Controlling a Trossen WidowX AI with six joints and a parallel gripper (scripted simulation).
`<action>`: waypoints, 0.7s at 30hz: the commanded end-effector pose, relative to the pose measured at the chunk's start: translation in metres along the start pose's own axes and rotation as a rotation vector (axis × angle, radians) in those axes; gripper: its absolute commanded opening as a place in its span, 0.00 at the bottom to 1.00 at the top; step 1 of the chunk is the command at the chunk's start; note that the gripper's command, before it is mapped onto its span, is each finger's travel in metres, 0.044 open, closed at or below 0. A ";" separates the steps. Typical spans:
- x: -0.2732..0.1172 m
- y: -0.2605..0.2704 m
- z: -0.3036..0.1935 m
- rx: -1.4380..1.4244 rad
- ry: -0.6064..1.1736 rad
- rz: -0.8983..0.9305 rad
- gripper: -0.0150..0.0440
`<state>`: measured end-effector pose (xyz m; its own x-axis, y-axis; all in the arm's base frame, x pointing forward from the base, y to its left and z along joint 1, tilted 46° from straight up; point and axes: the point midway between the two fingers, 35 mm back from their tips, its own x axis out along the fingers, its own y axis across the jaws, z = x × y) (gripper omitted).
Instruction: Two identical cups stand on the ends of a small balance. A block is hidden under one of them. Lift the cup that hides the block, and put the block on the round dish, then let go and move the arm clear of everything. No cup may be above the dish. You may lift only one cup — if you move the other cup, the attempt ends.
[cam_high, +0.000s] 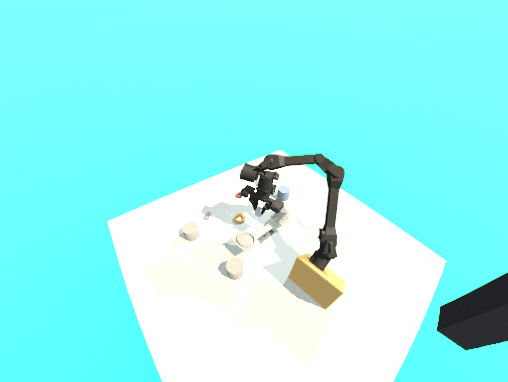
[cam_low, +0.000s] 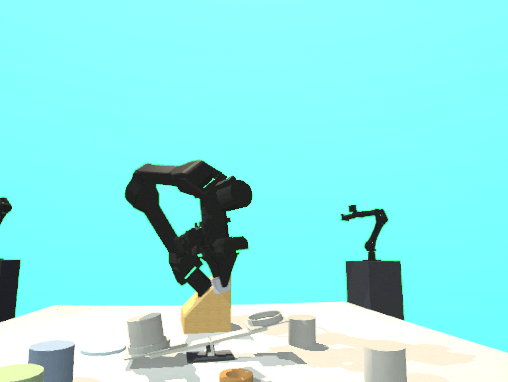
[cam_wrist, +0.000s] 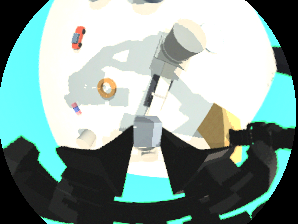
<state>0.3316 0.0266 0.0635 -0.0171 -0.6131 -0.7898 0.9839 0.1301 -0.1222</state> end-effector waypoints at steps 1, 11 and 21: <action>0.002 -0.005 0.017 -0.010 0.001 0.008 0.25; 0.010 -0.019 0.071 0.002 0.005 0.038 0.25; 0.012 -0.031 0.091 -0.042 0.007 0.058 0.25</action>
<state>0.3208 -0.0507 0.1096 0.0338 -0.5960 -0.8023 0.9786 0.1827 -0.0945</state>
